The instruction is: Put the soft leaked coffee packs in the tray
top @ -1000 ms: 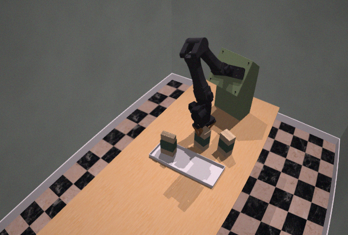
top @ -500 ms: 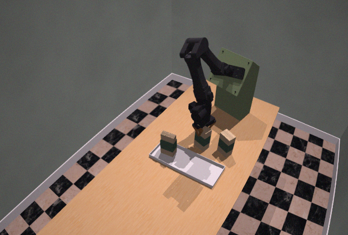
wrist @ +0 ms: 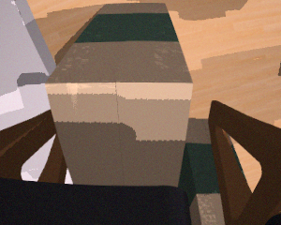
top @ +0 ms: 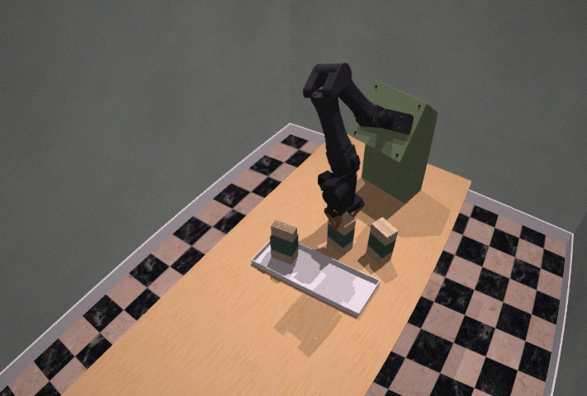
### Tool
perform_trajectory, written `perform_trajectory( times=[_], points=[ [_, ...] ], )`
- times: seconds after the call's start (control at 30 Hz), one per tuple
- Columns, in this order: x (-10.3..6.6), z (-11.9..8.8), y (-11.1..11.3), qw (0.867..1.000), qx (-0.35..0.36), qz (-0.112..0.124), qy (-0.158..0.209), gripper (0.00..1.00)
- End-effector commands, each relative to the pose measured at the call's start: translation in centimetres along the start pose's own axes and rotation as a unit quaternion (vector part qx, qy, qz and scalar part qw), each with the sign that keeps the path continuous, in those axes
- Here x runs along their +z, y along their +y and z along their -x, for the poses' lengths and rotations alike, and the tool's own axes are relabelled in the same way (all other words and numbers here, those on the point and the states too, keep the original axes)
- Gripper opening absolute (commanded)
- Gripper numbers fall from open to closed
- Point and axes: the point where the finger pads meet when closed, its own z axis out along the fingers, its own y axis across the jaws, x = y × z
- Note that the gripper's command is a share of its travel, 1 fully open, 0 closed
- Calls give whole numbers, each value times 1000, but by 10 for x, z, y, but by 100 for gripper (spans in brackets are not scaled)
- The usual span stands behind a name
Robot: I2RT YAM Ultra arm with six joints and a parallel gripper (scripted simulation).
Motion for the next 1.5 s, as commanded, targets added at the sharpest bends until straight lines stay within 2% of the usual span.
perform_trajectory(
  times=[0.0, 0.63, 0.73, 0.87, 1.13, 1.2, 1.27, 1.37, 1.47],
  points=[
    [-1, 1, 15, 1000, 3, 15, -2, 79],
    [-1, 1, 15, 1000, 3, 15, -2, 79],
    [-9, -2, 17, 1000, 3, 19, 2, 79],
    [-19, 0, -4, 1000, -1, -1, -1, 79],
    [-66, 1, -5, 1000, -2, -1, -1, 79],
    [-66, 1, -5, 1000, -2, -1, -1, 79],
    [-82, -3, 14, 1000, 7, 18, 6, 79],
    [-92, -3, 14, 1000, 7, 18, 6, 79],
    [-96, -3, 14, 1000, 7, 18, 6, 79]
  ],
)
